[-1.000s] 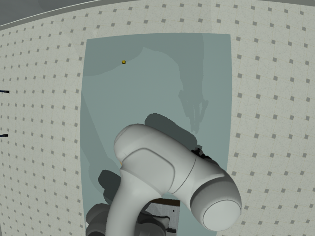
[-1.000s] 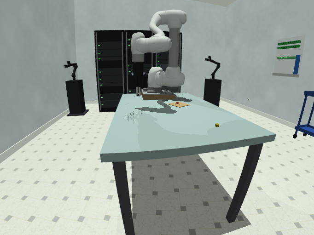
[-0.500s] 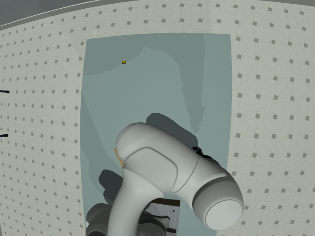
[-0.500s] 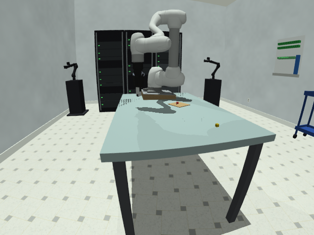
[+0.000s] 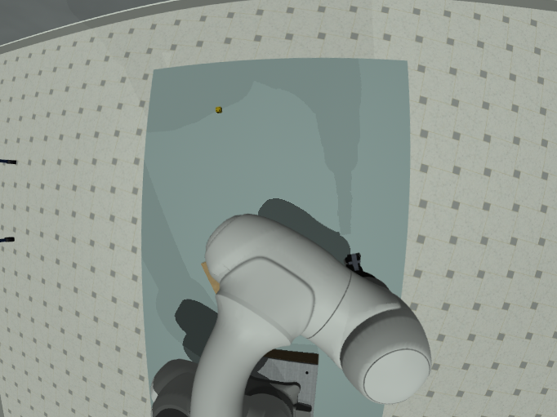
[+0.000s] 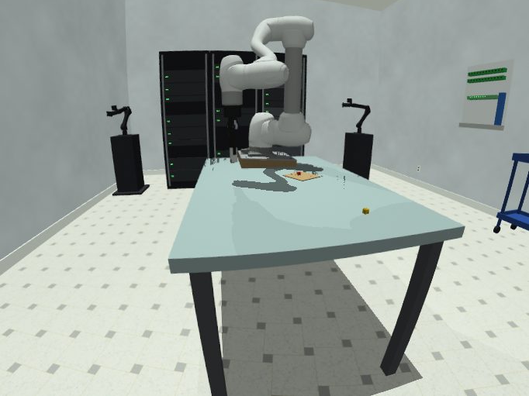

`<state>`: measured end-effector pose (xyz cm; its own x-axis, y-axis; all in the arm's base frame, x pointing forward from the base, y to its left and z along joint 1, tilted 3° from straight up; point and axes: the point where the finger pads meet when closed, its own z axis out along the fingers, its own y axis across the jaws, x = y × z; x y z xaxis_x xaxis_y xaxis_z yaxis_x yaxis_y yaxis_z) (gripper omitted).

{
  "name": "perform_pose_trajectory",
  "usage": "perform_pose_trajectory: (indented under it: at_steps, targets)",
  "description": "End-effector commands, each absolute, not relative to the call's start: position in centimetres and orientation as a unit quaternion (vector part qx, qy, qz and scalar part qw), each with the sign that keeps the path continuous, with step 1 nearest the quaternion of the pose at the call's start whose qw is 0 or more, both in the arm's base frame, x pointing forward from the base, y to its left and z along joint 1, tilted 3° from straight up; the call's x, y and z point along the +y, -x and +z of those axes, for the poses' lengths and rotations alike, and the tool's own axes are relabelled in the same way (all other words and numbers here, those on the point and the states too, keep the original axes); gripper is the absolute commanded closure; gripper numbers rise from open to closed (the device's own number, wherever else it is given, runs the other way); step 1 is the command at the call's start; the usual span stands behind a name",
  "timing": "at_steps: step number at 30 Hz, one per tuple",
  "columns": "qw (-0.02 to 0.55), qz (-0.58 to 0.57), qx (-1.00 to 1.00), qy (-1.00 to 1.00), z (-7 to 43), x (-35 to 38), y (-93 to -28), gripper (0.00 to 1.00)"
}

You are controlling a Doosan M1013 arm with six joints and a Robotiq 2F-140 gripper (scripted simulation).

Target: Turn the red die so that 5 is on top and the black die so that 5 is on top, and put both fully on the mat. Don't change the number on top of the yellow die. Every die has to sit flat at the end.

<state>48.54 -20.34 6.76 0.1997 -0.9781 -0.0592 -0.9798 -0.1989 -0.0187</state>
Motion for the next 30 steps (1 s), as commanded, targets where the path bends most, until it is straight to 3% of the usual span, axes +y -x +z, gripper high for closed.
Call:
perform_pose_trajectory:
  at_steps: [1,30]
  targets:
    - [0.018,0.018,0.697,0.717,6.72,-20.34,-48.64,0.84]
    - [0.007,0.025,0.953,0.302,6.42,-20.35,-49.25,0.84]
